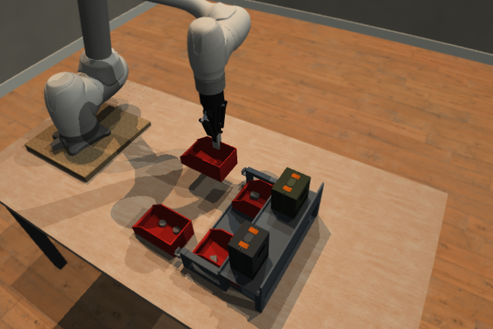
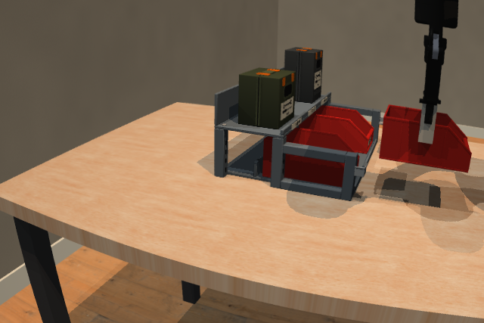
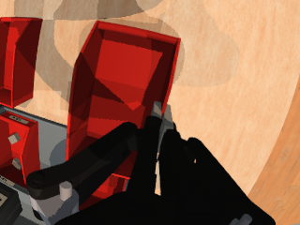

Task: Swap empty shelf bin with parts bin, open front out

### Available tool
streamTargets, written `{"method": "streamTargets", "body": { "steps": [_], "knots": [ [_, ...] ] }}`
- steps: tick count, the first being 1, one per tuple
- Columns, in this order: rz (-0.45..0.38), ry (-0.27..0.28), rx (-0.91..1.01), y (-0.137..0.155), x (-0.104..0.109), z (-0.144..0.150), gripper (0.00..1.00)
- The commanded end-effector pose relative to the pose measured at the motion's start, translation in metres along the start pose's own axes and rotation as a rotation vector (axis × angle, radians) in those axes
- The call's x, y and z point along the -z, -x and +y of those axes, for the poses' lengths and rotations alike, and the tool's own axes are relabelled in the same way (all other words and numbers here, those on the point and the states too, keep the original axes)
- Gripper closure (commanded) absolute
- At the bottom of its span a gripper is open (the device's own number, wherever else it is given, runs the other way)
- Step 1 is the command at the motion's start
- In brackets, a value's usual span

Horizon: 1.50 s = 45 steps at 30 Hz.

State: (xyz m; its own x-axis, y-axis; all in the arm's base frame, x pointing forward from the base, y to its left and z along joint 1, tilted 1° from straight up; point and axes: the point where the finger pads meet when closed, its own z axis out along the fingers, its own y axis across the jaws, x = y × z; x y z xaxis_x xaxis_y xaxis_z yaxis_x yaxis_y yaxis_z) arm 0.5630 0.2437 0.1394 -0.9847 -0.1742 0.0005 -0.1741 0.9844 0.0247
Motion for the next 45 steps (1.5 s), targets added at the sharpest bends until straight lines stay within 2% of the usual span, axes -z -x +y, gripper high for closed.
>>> {"method": "streamTargets", "body": {
  "steps": [1,9,23,32,45],
  "knots": [
    [0.0,0.0,0.0,0.0,-0.002,0.0,0.9],
    [0.0,0.0,0.0,0.0,-0.012,0.0,0.9],
    [0.0,0.0,0.0,0.0,-0.053,0.0,0.9],
    [0.0,0.0,0.0,0.0,-0.069,0.0,0.9],
    [0.0,0.0,0.0,0.0,-0.077,0.0,0.9]
  ]
}}
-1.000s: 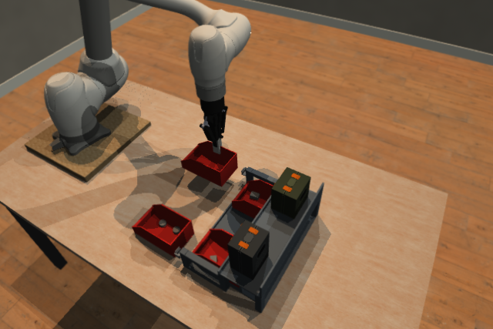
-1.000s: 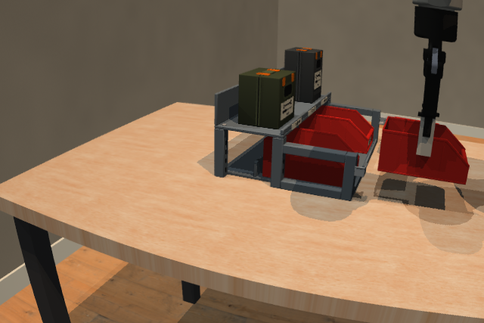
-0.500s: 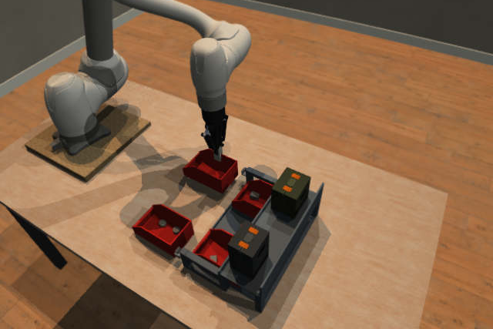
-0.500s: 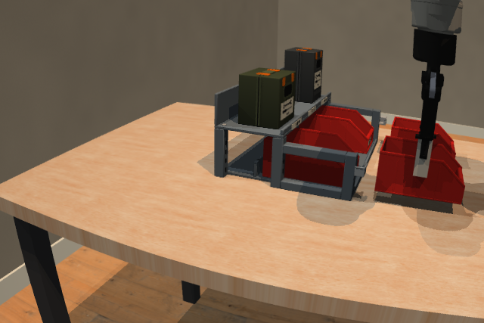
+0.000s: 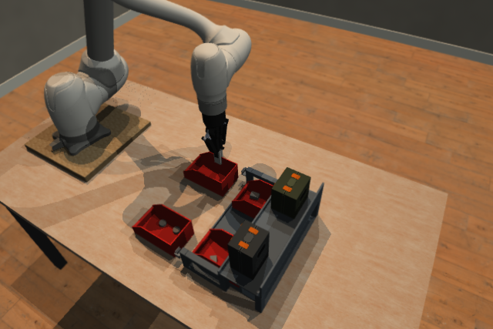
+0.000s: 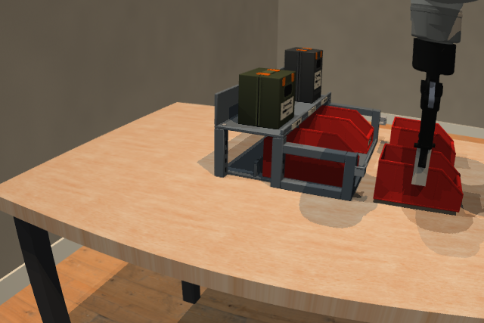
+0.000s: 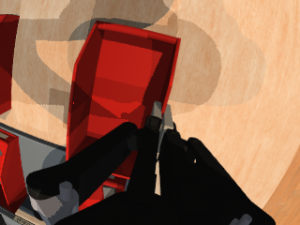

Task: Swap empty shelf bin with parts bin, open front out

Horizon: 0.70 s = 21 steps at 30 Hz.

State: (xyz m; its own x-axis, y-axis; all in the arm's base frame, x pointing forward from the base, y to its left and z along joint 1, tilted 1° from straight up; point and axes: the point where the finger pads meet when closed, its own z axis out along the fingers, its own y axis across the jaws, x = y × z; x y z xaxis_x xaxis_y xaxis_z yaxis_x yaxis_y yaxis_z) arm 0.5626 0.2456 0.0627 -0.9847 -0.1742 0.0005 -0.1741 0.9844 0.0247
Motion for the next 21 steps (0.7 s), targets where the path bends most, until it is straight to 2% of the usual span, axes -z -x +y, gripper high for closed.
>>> {"method": "streamTargets", "body": {
  "steps": [1,21],
  "knots": [
    [0.0,0.0,0.0,0.0,-0.0001,0.0,0.9],
    [0.0,0.0,0.0,0.0,-0.0037,0.0,0.9]
  ]
}}
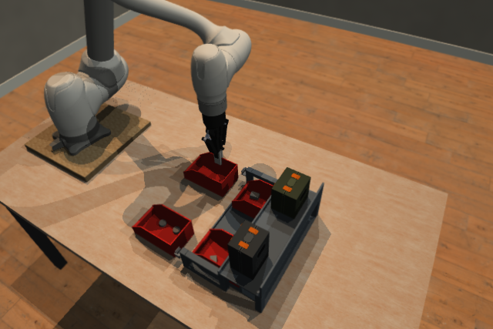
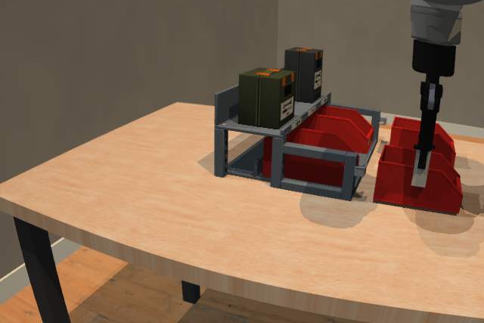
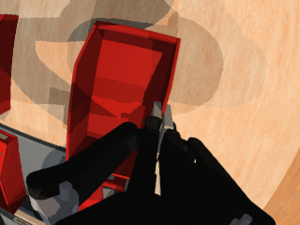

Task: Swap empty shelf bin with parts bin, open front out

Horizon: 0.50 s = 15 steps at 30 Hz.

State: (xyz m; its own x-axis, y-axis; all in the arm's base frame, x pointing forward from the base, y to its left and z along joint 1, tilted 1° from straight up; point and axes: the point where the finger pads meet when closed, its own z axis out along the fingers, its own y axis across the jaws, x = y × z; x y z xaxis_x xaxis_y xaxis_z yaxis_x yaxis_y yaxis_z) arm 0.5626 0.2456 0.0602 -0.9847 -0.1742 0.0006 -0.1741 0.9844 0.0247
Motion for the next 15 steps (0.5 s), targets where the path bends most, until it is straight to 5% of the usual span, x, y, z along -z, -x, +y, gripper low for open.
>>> {"method": "streamTargets", "body": {
  "steps": [1,15],
  "knots": [
    [0.0,0.0,0.0,0.0,-0.0018,0.0,0.9],
    [0.0,0.0,0.0,0.0,-0.0047,0.0,0.9]
  ]
}}
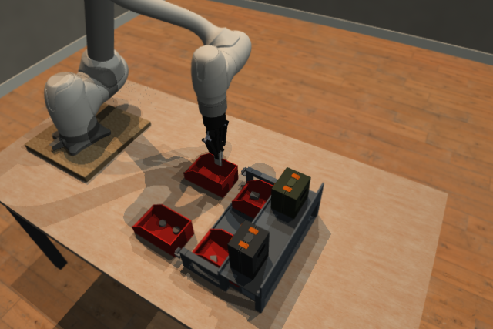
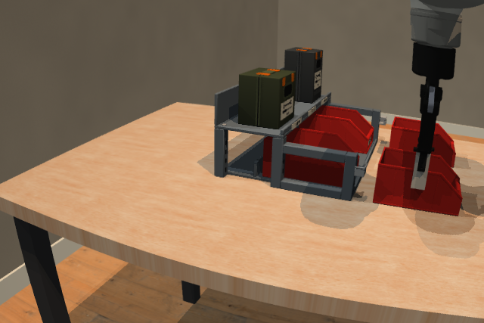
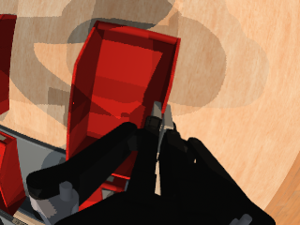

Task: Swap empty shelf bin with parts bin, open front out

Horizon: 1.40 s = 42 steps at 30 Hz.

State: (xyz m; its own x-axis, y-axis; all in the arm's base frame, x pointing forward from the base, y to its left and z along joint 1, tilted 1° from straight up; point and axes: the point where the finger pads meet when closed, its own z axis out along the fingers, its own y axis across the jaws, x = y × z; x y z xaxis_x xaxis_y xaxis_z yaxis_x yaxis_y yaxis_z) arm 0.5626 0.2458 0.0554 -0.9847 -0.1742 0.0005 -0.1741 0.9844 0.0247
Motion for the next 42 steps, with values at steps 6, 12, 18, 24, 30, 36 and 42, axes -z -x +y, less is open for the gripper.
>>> {"method": "streamTargets", "body": {
  "steps": [6,12,18,24,30,36,42],
  "knots": [
    [0.0,0.0,0.0,0.0,0.0001,0.0,0.76],
    [0.0,0.0,0.0,0.0,0.0001,0.0,0.76],
    [0.0,0.0,0.0,0.0,0.0001,0.0,0.76],
    [0.0,0.0,0.0,0.0,0.0001,0.0,0.76],
    [0.0,0.0,0.0,0.0,0.0001,0.0,0.76],
    [0.0,0.0,0.0,0.0,0.0001,0.0,0.76],
    [0.0,0.0,0.0,0.0,0.0003,0.0,0.76]
  ]
}}
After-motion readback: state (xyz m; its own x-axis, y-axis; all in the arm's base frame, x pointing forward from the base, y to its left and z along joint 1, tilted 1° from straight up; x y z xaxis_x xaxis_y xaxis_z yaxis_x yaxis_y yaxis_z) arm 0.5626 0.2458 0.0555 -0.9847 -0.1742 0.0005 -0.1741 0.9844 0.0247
